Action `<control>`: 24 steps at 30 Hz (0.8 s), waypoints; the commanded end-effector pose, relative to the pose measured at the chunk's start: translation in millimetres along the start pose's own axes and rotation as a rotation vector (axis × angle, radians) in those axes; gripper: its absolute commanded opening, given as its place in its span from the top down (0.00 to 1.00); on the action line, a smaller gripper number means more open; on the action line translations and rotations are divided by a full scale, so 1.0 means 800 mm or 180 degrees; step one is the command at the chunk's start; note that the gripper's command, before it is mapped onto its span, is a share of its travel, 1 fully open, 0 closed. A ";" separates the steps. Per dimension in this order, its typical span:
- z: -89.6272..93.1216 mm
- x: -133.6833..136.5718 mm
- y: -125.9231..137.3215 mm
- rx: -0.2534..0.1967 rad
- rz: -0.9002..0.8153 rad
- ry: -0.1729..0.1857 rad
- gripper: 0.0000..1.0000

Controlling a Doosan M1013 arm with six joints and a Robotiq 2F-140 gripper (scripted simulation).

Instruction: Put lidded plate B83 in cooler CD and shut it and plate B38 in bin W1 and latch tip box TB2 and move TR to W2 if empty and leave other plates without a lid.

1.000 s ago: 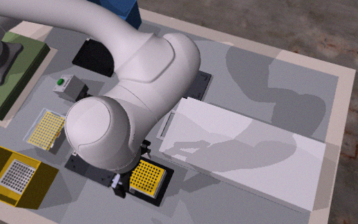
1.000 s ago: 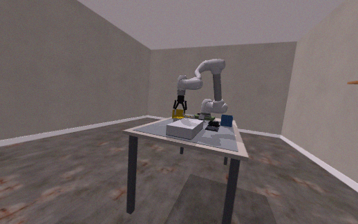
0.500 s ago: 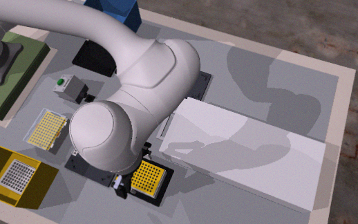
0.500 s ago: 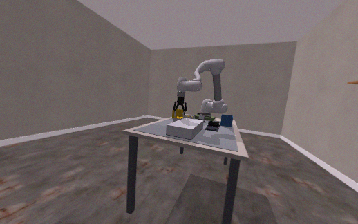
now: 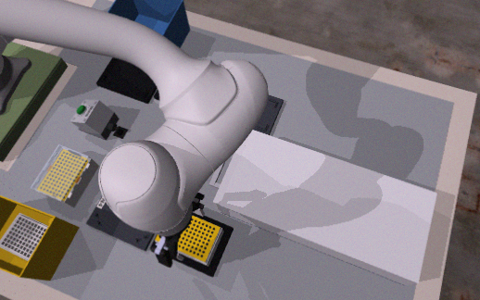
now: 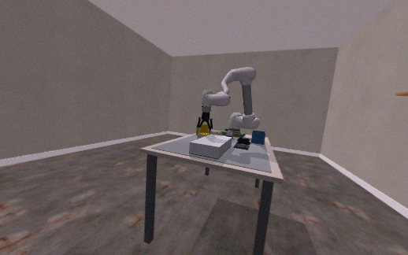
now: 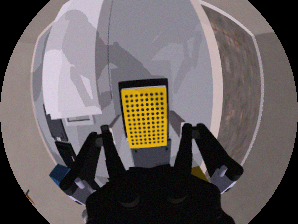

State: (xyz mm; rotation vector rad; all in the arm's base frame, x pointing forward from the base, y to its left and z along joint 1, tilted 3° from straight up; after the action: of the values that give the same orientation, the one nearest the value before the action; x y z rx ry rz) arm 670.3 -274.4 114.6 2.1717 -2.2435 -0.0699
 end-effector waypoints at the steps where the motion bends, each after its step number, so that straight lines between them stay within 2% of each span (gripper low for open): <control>1: 0.004 0.000 0.000 0.0001 0.0000 0.0000 0.34; 7: 0.004 0.000 0.000 0.0001 0.0000 0.0000 0.34; 24: 0.029 0.000 0.000 0.0001 0.0000 0.0000 0.34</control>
State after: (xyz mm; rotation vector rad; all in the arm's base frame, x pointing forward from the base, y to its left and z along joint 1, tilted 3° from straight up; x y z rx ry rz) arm 669.4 -274.0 94.1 2.1717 -2.2435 -0.0699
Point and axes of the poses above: the point where the finger pads meet when closed, its own z axis out along the fingers, its own x axis across the jaws, y = z × x, the point moved 10 cm from there along -z, back along the fingers, and after that the axes turned 7 degrees about -z, right-handed, at the moved point
